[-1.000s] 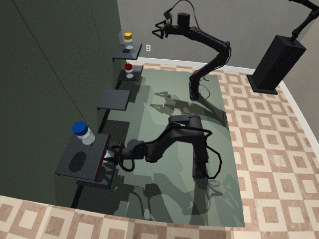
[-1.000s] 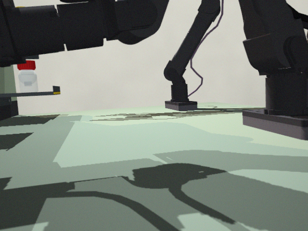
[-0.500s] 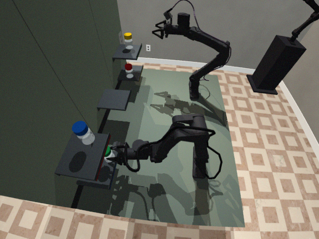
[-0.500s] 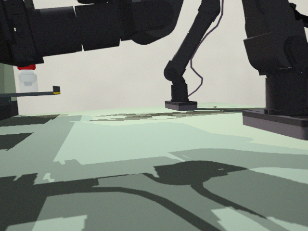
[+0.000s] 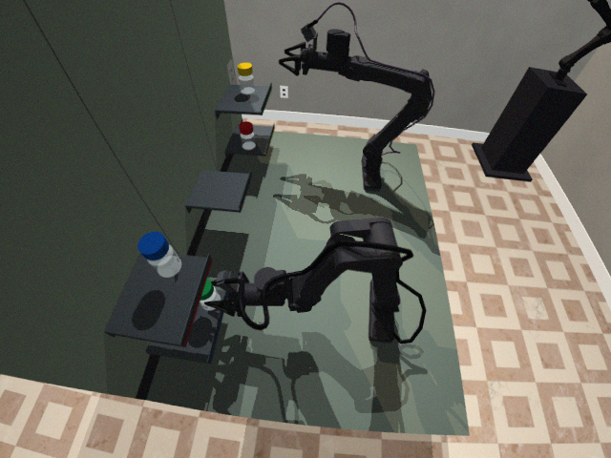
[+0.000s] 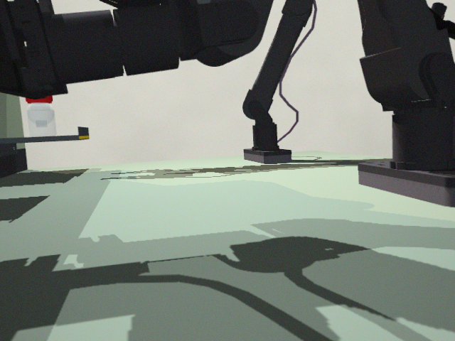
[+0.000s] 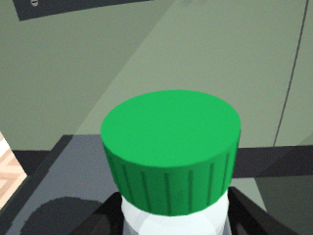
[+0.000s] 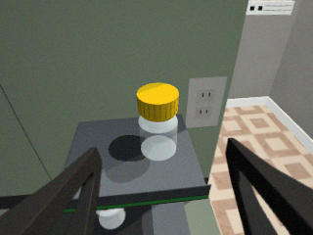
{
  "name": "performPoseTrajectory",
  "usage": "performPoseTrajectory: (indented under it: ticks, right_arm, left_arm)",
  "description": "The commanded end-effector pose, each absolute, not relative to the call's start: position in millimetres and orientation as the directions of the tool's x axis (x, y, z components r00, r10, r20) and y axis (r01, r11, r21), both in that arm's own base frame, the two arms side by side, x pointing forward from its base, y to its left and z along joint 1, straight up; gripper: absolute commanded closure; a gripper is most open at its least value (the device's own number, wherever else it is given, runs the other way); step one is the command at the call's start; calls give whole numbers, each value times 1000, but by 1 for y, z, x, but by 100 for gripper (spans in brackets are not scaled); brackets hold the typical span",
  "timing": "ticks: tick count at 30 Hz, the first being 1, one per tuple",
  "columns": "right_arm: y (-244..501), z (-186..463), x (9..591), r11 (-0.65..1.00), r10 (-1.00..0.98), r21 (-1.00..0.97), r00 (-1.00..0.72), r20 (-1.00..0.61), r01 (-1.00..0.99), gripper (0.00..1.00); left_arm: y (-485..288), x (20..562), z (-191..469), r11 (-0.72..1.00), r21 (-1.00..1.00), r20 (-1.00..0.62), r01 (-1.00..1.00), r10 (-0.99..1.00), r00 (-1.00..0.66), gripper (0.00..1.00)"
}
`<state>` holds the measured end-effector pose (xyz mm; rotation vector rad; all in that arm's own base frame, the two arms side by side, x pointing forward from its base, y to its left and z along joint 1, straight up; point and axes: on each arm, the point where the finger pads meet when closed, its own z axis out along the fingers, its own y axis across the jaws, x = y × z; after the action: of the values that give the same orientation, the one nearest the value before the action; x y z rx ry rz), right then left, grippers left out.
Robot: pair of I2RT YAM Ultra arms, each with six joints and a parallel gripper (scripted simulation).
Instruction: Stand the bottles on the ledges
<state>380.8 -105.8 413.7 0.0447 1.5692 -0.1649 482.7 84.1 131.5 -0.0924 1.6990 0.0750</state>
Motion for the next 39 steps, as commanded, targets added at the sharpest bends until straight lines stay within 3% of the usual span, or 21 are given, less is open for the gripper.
performPoseTrajectory:
  ticks: [1, 16, 39]
  right_arm:
    - [-114, 383, 420, 988, -35, -36, -14, -999, 152, 19]
    - [-116, 327, 483, 991, 16, 4, -89, -996, 131, 19]
    - [-114, 336, 497, 991, 15, 1, -104, -994, 130, 19]
  left_arm:
    - [83, 483, 147, 995, 1, -996, -100, -8, -92, 51]
    - [83, 483, 147, 995, 1, -996, -100, -8, -92, 51]
    - [83, 483, 147, 995, 1, -996, -100, -8, -92, 51]
